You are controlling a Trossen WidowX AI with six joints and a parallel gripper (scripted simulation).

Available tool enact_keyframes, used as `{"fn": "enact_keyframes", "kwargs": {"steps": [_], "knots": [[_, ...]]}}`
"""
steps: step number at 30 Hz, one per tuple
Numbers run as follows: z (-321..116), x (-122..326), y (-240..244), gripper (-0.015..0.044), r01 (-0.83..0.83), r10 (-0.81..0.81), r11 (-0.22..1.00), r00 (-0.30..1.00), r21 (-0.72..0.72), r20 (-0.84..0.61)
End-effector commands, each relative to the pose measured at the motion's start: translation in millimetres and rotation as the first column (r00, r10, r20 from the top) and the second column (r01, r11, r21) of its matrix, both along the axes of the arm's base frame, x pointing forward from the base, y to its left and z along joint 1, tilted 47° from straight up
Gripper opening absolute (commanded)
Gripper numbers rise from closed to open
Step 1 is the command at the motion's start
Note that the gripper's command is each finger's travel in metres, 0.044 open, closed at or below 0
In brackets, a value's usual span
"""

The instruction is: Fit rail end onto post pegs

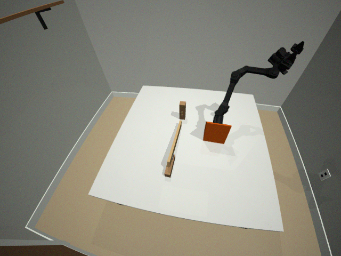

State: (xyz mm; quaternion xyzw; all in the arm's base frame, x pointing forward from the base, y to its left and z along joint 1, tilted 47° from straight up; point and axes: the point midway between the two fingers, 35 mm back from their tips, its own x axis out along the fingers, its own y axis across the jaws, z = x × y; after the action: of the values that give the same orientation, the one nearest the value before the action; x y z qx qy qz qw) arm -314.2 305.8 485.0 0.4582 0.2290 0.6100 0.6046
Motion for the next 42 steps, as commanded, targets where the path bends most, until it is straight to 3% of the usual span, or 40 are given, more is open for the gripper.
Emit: {"fn": "enact_keyframes", "kwargs": {"steps": [1, 8, 19, 31, 37, 42], "knots": [[-1, 1, 2, 0.0426, 0.006, -0.006, 1.0, 1.0, -0.003, 0.009], [-44, 43, 76, 0.044, 0.231, -0.188, 0.968, 0.924, -0.095, 0.333], [-125, 171, 177, 0.044, 0.602, -0.255, 0.771, 0.592, -0.209, 0.764], [-219, 357, 208, 0.044, 0.874, 0.062, 0.396, 0.278, -0.28, 0.958], [-260, 434, 191, 0.044, 0.936, 0.301, 0.211, 0.213, -0.283, 0.929], [-297, 501, 164, 0.044, 0.953, 0.471, 0.051, 0.24, -0.297, 0.849]]}}
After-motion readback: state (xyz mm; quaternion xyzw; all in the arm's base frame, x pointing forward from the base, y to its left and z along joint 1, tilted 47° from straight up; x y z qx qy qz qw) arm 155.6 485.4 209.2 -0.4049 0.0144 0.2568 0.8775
